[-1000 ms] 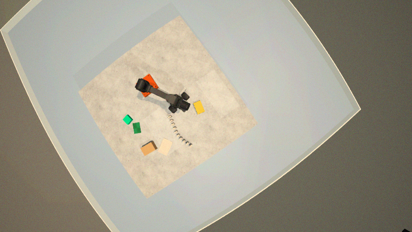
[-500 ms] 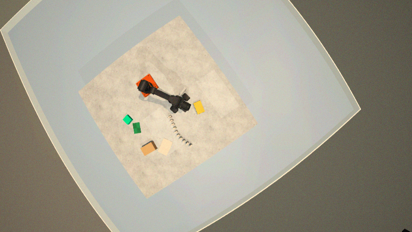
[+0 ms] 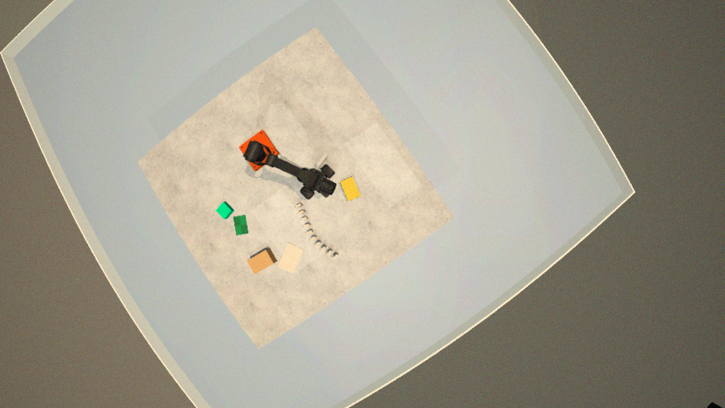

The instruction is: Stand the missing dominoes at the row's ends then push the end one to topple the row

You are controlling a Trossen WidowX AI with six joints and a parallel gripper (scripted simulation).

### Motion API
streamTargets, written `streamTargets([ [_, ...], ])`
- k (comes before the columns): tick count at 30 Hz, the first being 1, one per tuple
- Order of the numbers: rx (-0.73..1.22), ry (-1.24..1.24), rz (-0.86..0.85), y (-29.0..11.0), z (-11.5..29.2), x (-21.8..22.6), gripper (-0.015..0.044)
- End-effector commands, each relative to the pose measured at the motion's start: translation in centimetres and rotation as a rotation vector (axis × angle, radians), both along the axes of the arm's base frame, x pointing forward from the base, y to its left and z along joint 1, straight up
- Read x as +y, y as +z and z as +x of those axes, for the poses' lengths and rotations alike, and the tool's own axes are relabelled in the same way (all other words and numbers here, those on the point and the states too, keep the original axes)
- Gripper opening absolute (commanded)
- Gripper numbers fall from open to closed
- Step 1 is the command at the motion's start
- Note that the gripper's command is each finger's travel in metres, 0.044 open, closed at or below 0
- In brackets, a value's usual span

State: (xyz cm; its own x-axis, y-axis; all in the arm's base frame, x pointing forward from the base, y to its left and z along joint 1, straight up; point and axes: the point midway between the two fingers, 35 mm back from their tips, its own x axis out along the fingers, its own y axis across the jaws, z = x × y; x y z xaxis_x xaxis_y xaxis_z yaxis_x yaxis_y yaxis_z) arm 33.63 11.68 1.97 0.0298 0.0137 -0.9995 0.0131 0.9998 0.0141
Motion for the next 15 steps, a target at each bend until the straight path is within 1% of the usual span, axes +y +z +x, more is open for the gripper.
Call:
streamTargets([
  [1,0.009,0.003,-0.002,-0.39,-0.2,-0.07,0.0414],
  [15,0.009,0.003,-0.002,-0.39,-0.2,-0.07,0.0046],
])
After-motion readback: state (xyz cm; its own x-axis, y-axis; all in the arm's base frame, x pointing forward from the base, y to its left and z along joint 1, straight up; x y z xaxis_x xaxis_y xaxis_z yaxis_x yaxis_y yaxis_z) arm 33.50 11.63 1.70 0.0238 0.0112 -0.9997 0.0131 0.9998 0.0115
